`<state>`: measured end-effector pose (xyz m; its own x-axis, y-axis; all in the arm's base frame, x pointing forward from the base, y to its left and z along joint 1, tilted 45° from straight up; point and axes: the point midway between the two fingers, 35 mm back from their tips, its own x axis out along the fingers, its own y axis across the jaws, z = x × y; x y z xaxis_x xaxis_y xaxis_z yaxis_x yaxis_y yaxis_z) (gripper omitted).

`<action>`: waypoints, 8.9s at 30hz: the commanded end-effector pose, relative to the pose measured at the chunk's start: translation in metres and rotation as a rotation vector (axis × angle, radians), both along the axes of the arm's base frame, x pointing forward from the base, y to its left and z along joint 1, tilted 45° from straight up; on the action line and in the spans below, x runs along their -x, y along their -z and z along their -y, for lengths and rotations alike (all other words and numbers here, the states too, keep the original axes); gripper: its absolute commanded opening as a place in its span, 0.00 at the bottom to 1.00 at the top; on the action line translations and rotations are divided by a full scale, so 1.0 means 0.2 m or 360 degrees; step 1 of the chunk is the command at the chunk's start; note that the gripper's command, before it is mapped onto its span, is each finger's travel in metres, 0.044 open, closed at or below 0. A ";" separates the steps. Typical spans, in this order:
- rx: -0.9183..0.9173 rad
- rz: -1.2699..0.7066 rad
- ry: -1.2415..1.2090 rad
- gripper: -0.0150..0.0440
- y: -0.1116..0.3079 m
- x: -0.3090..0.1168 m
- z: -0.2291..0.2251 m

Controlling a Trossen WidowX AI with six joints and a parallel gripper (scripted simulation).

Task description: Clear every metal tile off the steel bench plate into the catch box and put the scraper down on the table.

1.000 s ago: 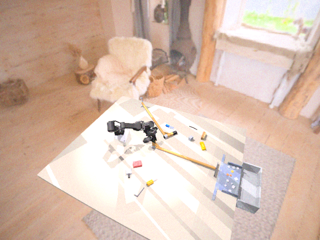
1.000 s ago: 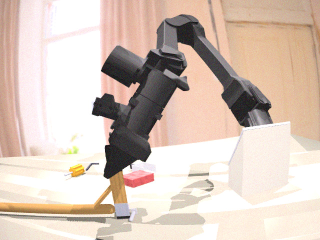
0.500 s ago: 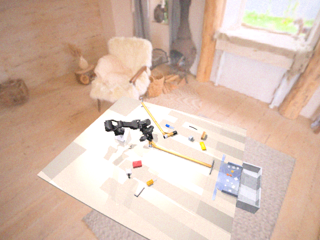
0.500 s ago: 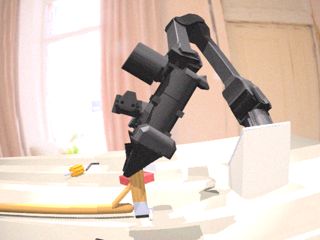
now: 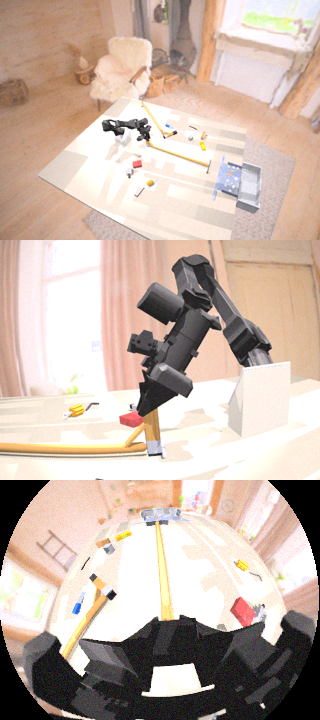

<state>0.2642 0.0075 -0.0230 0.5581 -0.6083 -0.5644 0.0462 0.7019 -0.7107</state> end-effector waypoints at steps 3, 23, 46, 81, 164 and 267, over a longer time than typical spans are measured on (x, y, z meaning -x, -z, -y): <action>-0.0008 0.0015 0.0000 0.25 -0.04 -0.01 0.02; -0.0016 -0.0001 0.0004 0.25 -0.14 0.00 0.11; -0.0012 -0.0006 0.0001 0.25 -0.25 0.02 0.22; -0.0008 0.0001 0.0007 0.25 -0.31 -0.03 0.28; 0.0001 0.0040 0.0040 0.25 -0.34 -0.64 0.35; 0.0005 0.0045 0.0051 0.25 -0.34 -1.25 0.39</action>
